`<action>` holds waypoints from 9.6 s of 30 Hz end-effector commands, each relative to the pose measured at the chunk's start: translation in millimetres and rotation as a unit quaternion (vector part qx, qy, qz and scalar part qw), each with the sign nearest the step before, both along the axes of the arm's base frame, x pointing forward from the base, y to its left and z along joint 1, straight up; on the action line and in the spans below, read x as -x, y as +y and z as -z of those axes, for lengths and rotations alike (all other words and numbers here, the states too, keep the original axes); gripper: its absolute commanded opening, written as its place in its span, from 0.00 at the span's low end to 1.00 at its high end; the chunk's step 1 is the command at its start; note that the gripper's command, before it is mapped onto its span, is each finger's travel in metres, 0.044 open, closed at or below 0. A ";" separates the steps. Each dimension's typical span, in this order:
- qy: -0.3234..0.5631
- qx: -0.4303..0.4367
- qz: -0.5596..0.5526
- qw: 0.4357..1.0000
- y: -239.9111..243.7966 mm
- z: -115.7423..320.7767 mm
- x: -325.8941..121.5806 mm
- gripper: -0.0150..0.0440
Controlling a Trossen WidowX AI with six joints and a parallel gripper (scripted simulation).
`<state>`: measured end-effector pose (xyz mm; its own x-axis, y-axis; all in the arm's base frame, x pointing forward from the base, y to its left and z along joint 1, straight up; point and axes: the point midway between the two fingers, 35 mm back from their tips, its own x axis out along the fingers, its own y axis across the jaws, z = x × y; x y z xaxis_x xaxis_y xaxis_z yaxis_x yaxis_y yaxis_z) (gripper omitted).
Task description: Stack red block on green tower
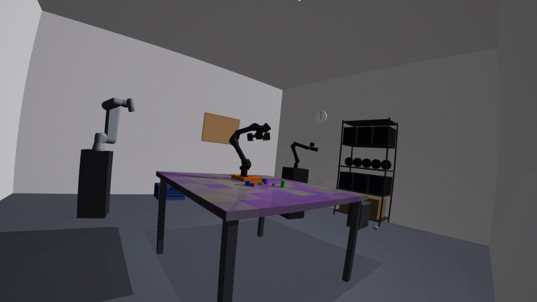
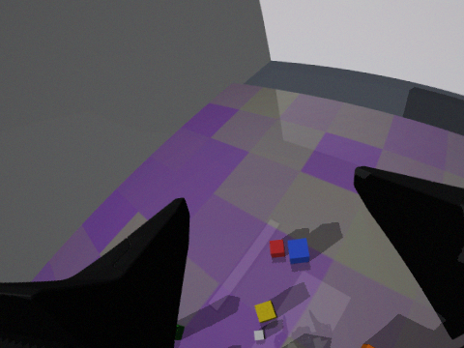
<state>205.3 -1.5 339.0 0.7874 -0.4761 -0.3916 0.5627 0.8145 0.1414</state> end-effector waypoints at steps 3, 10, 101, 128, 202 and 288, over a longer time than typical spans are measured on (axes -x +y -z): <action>0.035 0.022 -0.009 0.999 1.8 7.3 -6.2 1.00; 0.197 0.106 -0.066 0.972 4.3 45.4 -34.5 1.00; 0.530 0.137 -0.576 0.607 -66.3 320.3 -119.4 1.00; 0.530 0.137 -0.576 0.607 -66.5 292.4 -118.7 0.25; 0.523 0.130 -0.582 0.609 192.0 203.1 -139.3 0.25; 0.524 0.131 -0.583 0.607 192.8 264.5 -139.3 1.00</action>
<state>344.4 191.2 74.6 0.0325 0.0104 -0.9994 -0.7483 0.6631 -0.0174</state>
